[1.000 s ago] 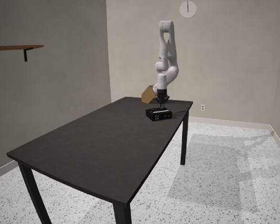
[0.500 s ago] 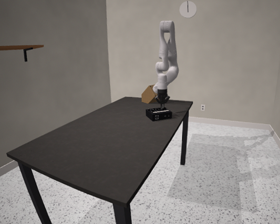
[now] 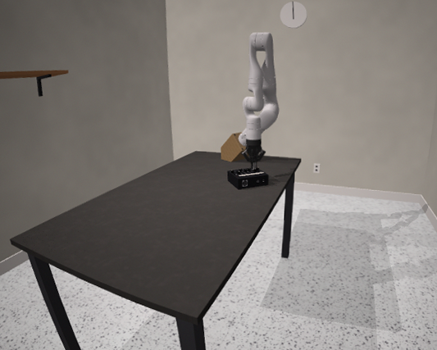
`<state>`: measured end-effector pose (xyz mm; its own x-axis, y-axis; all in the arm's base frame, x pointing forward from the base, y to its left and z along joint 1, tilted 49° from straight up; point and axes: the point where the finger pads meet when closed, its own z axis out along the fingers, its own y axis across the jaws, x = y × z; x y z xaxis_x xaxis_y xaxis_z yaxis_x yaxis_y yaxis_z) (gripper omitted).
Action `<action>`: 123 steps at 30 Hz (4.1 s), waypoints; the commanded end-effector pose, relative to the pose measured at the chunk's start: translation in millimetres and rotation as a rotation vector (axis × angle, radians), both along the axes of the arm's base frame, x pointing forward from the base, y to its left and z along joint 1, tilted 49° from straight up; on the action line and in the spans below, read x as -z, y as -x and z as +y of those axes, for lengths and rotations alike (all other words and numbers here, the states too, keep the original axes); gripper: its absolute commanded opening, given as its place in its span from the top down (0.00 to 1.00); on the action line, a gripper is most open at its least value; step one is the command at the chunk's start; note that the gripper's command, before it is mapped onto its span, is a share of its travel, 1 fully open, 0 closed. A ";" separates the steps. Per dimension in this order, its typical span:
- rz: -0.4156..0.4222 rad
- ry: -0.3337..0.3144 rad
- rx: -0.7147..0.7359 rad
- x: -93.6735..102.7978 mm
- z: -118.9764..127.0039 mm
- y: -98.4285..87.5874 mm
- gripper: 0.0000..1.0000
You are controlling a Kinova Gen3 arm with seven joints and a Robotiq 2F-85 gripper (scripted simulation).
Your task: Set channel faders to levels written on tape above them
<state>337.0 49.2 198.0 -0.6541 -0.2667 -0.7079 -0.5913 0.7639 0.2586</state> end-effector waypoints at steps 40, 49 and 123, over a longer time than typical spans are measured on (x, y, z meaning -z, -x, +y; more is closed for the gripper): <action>-0.001 0.001 0.001 3.4 -1.7 2.9 1.00; -0.001 0.000 0.001 2.1 -3.3 4.4 1.00; -0.001 0.001 0.001 4.2 -61.2 6.0 1.00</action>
<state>330.8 -11.7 193.6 -0.6533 -0.2670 -0.7084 -0.5916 0.7639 0.2577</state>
